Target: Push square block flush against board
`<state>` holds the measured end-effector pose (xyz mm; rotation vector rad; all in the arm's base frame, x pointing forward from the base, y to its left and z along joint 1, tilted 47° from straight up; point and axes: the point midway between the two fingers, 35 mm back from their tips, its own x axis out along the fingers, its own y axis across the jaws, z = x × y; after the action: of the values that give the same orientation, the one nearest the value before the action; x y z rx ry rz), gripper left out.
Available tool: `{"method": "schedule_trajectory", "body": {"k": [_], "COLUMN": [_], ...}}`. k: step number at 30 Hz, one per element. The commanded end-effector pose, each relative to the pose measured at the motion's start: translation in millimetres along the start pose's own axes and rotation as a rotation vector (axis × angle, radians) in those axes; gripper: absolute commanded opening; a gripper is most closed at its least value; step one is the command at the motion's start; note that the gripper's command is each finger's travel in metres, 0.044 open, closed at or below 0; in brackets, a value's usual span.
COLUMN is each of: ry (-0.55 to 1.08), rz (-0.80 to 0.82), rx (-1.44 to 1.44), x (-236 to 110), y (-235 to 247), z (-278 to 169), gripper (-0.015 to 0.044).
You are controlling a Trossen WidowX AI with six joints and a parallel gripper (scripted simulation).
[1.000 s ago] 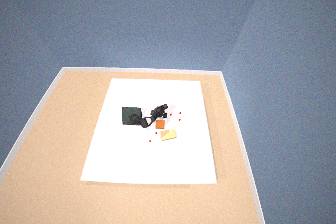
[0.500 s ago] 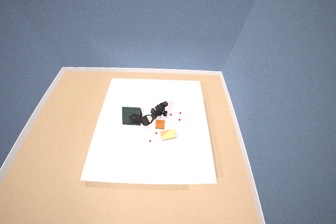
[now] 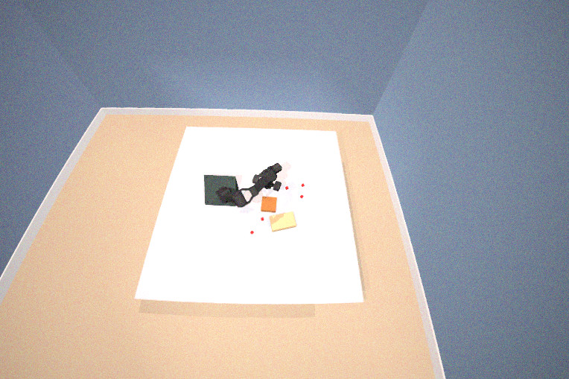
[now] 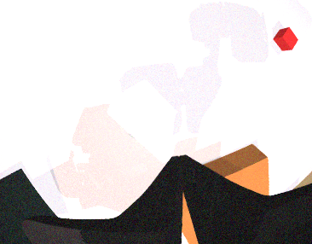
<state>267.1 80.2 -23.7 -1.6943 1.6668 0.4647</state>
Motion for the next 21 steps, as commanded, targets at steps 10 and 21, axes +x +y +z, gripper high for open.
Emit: {"method": "schedule_trajectory", "body": {"k": [10, 21], "ry": [-0.003, -0.001], "rz": [0.0, 0.0], "rx": [0.457, 0.838], "x": [-5, -4], "y": [-3, 3], "z": [-54, -96], "gripper": [0.0, 0.0]}}
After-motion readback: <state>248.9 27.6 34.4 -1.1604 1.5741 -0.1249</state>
